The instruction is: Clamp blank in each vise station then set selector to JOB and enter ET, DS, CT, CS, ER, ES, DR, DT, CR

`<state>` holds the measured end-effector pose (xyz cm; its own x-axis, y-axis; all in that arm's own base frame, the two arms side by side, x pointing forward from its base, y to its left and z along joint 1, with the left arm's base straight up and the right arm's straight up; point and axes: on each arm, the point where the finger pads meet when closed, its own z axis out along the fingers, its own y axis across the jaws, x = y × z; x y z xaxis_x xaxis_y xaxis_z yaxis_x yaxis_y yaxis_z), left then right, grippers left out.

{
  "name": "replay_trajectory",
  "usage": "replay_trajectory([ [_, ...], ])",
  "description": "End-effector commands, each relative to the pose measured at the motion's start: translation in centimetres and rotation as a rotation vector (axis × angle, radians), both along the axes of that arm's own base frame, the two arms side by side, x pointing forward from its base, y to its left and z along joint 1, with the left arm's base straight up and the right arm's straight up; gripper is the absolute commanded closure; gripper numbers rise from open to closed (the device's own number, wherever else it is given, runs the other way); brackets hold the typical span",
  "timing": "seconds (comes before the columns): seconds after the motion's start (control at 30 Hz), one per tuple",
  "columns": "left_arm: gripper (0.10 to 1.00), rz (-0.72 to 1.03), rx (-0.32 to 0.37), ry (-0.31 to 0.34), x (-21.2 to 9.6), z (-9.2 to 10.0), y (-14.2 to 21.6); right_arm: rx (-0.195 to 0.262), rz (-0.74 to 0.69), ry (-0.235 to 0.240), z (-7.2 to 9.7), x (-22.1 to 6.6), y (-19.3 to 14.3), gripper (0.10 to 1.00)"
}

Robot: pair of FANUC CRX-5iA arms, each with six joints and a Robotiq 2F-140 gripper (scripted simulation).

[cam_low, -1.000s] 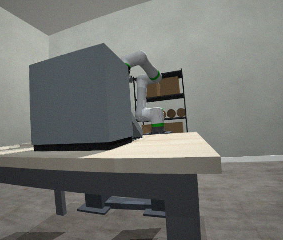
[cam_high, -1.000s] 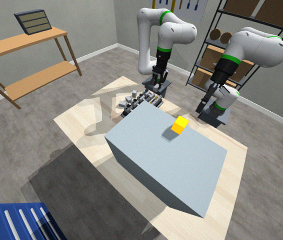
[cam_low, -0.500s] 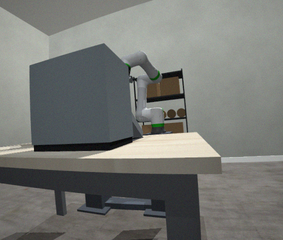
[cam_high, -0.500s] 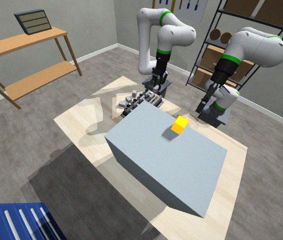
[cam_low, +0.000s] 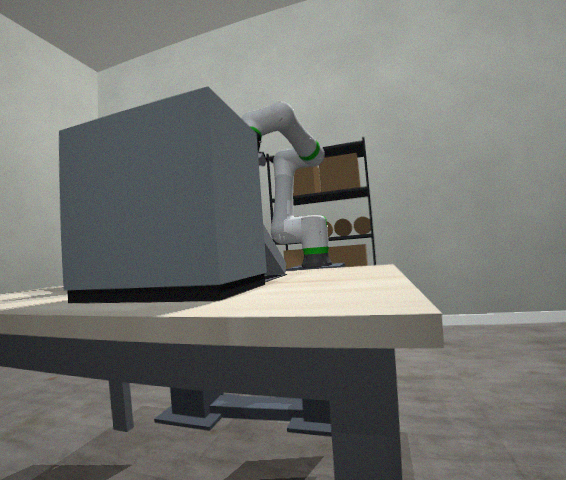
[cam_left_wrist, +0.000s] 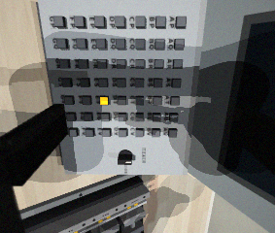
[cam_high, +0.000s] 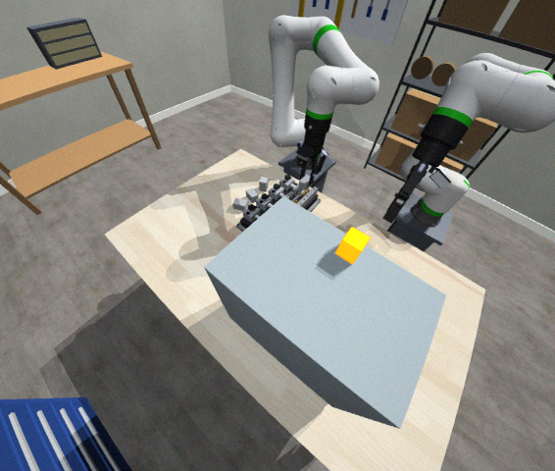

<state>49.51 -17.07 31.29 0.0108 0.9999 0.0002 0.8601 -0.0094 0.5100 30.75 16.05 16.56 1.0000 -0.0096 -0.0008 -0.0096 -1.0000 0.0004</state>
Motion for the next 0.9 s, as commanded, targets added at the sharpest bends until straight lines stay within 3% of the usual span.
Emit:
replay_trajectory([
  [0.0,0.098,0.000,-0.001,-0.002,0.0,0.1,0.0,0.001,0.000,-0.002,-0.9,0.1,0.0,0.999],
  [0.87,0.098,0.000,-0.001,-0.002,0.0,0.1,0.0,0.001,0.000,-0.002,-2.2,0.1,0.0,0.999],
])
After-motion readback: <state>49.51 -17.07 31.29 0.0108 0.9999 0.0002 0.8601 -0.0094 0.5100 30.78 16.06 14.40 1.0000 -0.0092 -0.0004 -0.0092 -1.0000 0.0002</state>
